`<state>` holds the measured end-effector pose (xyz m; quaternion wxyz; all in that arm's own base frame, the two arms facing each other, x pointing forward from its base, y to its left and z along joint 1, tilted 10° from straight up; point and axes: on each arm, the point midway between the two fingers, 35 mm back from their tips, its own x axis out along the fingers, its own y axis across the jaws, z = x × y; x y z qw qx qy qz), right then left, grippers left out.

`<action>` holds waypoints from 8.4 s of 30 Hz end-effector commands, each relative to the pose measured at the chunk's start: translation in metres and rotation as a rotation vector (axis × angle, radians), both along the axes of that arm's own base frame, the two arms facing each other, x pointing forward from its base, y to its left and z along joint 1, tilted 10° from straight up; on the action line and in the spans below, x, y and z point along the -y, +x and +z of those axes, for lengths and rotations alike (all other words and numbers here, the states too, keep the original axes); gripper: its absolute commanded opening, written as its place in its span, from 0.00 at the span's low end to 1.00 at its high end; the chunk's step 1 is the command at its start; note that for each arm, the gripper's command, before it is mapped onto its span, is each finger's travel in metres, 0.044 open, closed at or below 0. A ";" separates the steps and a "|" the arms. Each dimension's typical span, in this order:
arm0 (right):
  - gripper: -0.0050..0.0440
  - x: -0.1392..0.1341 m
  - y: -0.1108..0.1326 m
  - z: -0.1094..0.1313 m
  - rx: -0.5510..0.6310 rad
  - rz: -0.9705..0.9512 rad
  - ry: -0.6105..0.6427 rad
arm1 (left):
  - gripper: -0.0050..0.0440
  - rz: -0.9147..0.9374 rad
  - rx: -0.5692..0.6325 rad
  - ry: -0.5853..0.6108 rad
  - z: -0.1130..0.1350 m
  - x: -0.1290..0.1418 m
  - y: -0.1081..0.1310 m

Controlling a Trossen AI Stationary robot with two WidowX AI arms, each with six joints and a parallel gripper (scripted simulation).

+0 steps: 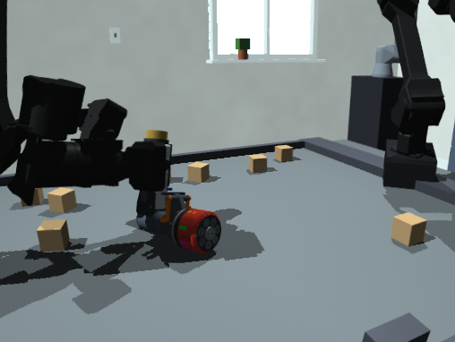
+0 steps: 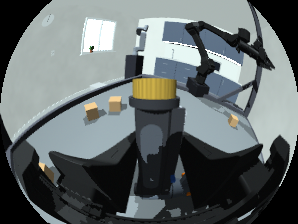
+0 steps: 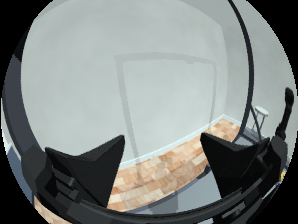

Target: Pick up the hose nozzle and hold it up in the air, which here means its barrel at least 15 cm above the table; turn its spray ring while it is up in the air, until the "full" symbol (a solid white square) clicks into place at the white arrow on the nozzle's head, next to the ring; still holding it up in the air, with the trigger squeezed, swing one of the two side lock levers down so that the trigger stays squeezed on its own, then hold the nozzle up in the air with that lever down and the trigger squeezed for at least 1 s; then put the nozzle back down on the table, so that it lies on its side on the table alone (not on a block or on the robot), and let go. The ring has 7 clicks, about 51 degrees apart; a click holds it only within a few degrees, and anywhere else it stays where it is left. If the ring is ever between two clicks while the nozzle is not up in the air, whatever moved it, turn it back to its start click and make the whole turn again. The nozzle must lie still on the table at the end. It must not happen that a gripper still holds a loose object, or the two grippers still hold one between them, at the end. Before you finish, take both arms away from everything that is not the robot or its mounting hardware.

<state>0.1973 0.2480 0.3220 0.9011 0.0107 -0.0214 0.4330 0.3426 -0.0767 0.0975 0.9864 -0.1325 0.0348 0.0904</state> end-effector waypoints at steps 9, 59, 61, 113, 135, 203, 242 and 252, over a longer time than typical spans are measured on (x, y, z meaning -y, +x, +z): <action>0.94 0.001 -0.001 0.008 0.014 -0.003 0.017 | 0.45 -0.042 -0.032 0.023 -0.008 0.010 -0.001; 0.94 0.001 -0.001 0.008 0.014 -0.003 0.017 | 0.45 -0.056 -0.054 0.032 -0.006 0.007 -0.032; 0.94 0.001 -0.001 0.008 0.014 -0.003 0.017 | 0.45 -0.056 -0.054 0.032 -0.005 0.007 -0.032; 0.94 0.001 -0.001 0.008 0.014 -0.003 0.017 | 0.45 -0.044 -0.030 0.013 0.016 0.007 -0.032; 0.94 0.001 -0.001 0.008 0.014 -0.003 0.017 | 0.45 -0.040 -0.035 0.021 0.029 0.006 -0.033; 0.94 0.001 -0.001 0.008 0.014 -0.003 0.017 | 0.45 -0.032 -0.032 0.020 0.046 0.003 -0.036; 0.94 0.001 -0.001 0.008 0.014 -0.003 0.017 | 0.45 -0.028 -0.030 0.020 0.054 0.002 -0.037; 0.94 0.001 -0.001 0.008 0.014 -0.003 0.017 | 0.45 -0.027 -0.030 0.020 0.055 0.002 -0.037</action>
